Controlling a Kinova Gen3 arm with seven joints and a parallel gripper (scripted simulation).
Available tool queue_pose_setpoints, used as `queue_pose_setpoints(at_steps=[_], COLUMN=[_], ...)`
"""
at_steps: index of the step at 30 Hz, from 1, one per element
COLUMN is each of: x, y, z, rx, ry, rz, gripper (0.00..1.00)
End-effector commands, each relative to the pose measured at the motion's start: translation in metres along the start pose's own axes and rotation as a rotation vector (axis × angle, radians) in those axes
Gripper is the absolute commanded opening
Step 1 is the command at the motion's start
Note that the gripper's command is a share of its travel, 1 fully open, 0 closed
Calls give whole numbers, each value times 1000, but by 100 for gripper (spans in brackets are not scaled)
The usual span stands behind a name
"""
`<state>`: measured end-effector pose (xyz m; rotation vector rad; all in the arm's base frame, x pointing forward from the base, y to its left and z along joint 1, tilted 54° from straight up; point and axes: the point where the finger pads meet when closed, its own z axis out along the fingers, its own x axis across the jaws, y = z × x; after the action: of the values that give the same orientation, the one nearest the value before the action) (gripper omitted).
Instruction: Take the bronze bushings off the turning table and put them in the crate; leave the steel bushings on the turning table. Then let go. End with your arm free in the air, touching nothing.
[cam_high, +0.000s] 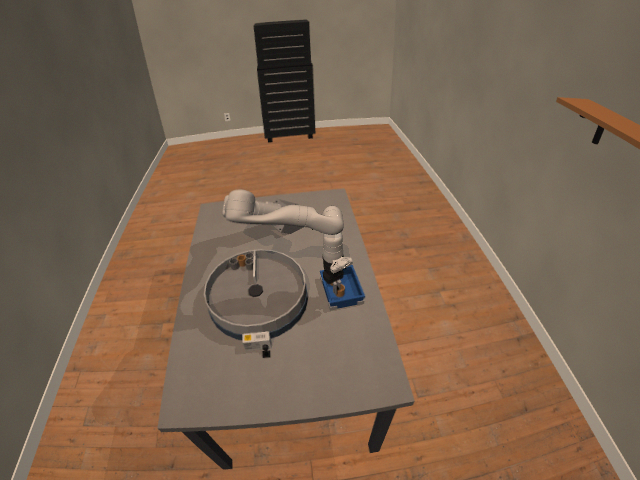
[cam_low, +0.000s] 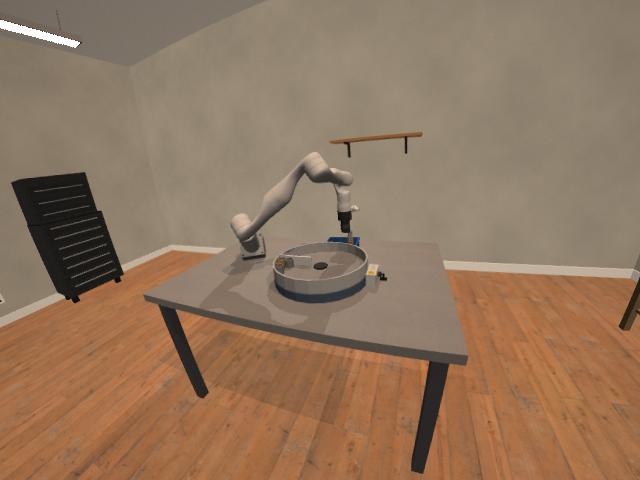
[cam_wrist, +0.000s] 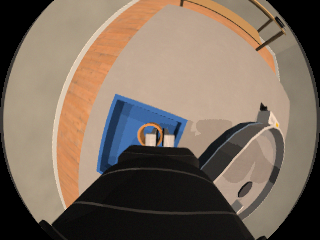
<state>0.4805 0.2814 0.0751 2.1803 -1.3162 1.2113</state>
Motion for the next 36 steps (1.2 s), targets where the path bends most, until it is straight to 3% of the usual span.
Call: queue_pose_setpoints(at_steps=[1, 36], x=[0, 0], y=[0, 0], z=[-1, 16], rx=[2, 2], ry=[-1, -1], rz=[0, 0], gripper=[0, 0])
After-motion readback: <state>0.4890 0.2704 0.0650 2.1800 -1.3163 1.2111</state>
